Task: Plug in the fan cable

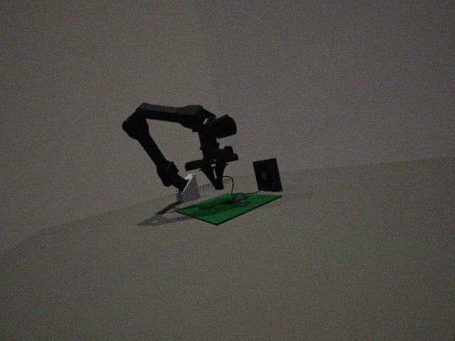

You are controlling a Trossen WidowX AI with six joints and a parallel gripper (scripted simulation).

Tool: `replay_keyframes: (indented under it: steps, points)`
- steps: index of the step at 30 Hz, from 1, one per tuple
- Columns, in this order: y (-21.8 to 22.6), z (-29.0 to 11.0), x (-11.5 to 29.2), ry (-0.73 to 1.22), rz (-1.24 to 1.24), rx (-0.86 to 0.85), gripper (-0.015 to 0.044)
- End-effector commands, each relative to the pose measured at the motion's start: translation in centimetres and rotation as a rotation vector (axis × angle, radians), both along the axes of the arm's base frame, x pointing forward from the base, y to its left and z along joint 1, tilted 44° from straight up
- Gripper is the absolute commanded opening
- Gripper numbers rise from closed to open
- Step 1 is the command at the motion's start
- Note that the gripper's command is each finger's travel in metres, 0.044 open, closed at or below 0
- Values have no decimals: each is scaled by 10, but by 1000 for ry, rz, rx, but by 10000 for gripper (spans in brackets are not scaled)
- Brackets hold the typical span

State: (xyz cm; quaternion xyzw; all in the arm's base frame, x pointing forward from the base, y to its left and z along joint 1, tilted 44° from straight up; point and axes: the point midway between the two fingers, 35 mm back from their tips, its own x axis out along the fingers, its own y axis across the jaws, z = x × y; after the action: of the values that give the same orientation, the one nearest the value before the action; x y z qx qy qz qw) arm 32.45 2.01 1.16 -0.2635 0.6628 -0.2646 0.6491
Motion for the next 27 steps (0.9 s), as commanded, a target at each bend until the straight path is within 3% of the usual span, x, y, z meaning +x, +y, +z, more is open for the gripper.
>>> replay_keyframes:
  steps: [1, 27]
  points:
    - [5, -4, 5, 83, 86, 6, 0]
    - [40, -41, 30, 695, 728, 24, 0]
